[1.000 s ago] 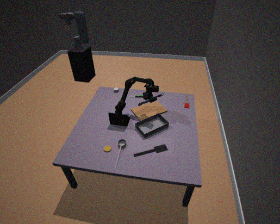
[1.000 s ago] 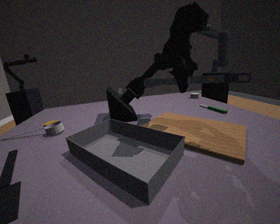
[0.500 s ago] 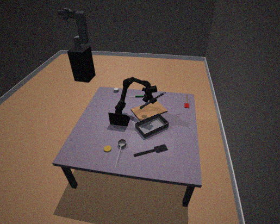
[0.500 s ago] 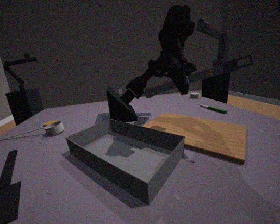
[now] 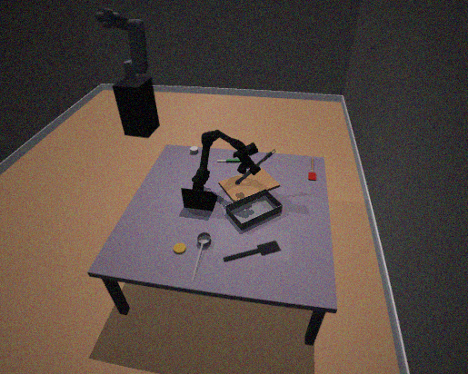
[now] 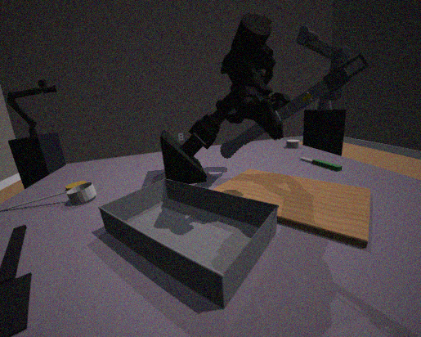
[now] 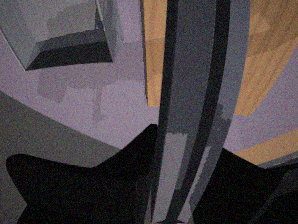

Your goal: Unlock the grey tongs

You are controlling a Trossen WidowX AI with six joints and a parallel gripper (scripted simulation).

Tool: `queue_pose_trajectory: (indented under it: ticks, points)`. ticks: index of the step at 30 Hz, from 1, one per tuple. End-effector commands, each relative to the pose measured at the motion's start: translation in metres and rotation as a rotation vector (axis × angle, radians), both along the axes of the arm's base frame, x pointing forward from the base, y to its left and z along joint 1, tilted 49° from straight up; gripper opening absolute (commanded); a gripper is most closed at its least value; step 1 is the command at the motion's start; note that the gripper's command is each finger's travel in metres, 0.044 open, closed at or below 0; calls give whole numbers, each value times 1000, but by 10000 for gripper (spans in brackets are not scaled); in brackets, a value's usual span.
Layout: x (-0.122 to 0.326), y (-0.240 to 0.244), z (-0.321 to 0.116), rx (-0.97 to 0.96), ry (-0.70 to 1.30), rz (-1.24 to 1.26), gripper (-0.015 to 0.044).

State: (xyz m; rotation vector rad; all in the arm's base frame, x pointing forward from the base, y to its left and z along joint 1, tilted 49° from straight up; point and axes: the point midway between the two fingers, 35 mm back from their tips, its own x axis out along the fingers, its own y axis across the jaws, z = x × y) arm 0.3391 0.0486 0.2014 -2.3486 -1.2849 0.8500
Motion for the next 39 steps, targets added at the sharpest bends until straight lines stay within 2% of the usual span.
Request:
queue_pose_trajectory:
  ticks: [1, 20, 39]
  points:
    - [-3, -3, 3, 54, -28, -22, -150]
    - [-38, -3, 3, 250, -99, -16, -150]
    - [-40, -3, 3, 255, -100, -13, -150]
